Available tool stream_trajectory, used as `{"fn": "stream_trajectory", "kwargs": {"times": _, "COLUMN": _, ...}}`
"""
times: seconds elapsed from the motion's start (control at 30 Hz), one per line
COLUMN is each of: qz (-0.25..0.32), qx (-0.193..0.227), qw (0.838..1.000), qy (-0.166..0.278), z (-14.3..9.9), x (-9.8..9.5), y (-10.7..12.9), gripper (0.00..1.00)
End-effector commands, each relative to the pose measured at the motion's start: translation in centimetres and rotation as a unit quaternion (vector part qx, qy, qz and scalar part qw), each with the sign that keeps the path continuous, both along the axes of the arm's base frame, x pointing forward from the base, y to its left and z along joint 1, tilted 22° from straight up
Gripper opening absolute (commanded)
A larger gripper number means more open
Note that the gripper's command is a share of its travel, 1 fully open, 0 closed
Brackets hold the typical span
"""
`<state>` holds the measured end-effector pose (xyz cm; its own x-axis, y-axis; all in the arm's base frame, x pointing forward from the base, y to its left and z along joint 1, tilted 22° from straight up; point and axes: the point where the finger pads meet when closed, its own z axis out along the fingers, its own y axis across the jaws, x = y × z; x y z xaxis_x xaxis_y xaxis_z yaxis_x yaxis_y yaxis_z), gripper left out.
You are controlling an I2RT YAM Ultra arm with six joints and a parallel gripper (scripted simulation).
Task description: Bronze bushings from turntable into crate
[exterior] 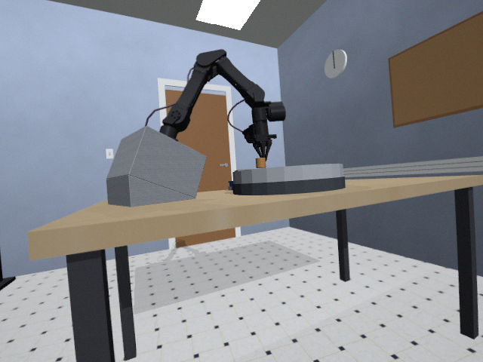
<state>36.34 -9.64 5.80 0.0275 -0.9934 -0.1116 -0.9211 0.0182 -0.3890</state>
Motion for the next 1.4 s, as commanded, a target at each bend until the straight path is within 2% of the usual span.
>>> {"fn": "stream_trajectory", "kwargs": {"times": 0.0, "qz": -0.001, "qx": 0.005, "qw": 1.0, "qy": 0.0, "z": 2.0, "x": -0.7, "y": -0.5, "gripper": 0.0}}
{"fn": "stream_trajectory", "kwargs": {"times": 0.27, "qz": -0.001, "qx": 0.004, "qw": 1.0, "qy": 0.0, "z": 3.7, "x": -1.4, "y": -0.7, "gripper": 0.0}}
{"fn": "stream_trajectory", "kwargs": {"times": 1.37, "qz": -0.002, "qx": 0.005, "qw": 1.0, "qy": 0.001, "z": 3.7, "x": -1.4, "y": -0.7, "gripper": 0.0}}
